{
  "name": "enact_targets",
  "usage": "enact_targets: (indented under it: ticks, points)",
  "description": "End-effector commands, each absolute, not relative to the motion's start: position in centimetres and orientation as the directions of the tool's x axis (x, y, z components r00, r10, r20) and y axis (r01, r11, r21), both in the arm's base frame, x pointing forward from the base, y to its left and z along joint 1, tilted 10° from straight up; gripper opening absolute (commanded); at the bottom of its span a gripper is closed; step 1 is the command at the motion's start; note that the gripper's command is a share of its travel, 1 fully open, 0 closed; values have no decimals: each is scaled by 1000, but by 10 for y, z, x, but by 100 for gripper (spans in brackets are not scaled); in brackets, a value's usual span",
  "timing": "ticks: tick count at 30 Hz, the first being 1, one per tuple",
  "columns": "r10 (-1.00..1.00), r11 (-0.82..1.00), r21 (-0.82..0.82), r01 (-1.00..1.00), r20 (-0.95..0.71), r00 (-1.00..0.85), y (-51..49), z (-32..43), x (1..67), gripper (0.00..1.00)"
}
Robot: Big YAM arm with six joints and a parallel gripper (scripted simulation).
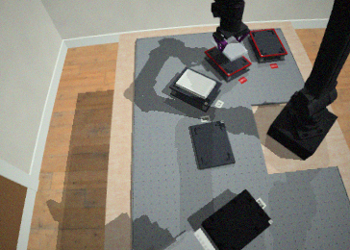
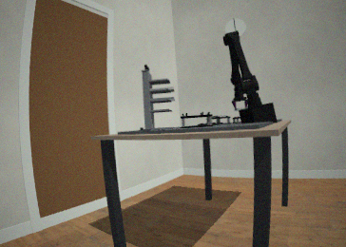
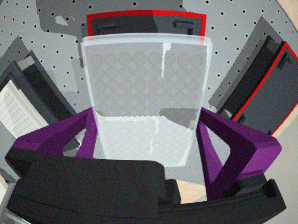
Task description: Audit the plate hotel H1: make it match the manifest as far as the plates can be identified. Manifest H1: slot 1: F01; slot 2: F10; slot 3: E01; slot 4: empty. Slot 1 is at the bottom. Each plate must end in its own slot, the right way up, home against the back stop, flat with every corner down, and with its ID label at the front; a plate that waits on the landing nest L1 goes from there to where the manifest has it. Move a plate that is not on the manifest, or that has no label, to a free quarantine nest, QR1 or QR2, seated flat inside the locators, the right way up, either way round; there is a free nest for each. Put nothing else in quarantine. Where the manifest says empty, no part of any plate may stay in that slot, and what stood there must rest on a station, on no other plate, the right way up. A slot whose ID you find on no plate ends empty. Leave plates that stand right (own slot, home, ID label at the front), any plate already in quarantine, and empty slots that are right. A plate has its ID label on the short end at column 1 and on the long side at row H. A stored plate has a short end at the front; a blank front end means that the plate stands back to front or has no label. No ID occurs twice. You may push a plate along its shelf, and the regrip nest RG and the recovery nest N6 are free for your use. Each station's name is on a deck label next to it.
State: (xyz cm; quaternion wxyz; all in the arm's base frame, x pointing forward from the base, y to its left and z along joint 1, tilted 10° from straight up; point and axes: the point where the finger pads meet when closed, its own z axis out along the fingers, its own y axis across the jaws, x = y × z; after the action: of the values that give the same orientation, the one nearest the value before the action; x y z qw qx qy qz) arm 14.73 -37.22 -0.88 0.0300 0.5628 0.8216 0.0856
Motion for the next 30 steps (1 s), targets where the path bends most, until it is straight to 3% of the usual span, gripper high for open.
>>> enact_targets:
  ticks: [1,30]
  points:
    - [929,356,176,918,38,-368,-373,-13,155,86]
    - [929,356,176,918,39,-368,-370,-31,158,86]
